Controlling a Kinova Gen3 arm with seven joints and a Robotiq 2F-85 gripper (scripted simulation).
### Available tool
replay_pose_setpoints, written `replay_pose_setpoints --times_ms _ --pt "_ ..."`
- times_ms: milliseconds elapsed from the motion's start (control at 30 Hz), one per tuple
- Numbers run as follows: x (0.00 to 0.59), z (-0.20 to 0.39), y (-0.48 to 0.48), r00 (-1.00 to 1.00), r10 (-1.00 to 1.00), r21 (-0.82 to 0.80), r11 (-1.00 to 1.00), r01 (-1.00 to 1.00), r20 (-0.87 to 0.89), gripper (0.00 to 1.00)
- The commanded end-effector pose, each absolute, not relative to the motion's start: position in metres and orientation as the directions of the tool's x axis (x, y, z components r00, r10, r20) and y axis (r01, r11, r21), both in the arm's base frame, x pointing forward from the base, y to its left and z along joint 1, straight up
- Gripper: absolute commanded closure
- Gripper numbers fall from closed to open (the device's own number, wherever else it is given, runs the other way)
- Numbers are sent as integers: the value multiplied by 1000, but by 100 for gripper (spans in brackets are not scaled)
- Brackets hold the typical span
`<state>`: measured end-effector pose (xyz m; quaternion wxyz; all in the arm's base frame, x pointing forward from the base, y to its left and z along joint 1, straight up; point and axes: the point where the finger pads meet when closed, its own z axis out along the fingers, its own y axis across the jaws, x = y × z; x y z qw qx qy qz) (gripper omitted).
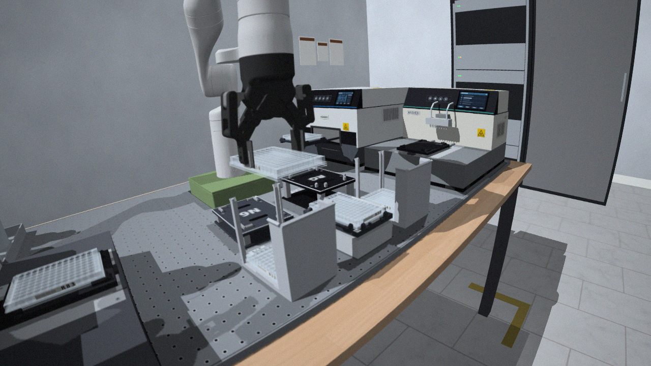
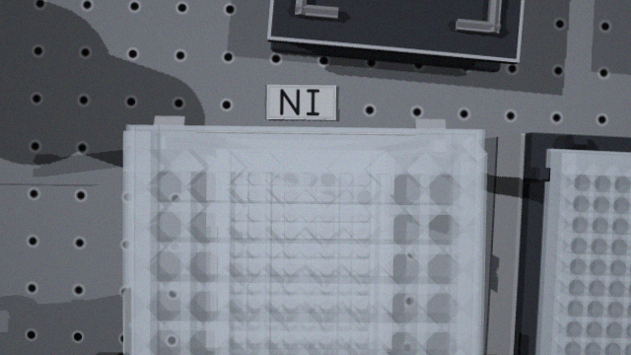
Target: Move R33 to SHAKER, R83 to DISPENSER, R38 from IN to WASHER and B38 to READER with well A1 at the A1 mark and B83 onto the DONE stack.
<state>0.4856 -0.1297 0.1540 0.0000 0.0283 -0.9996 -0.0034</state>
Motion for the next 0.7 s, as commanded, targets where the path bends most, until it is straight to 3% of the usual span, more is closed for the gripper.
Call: replay_pose_setpoints --times_ms 0,667 --pt "487 161 -130 -998 -62 9 998 -62 -6 6" --pt "487 176 -131 -998 -58 5 998 -58 -6 6"
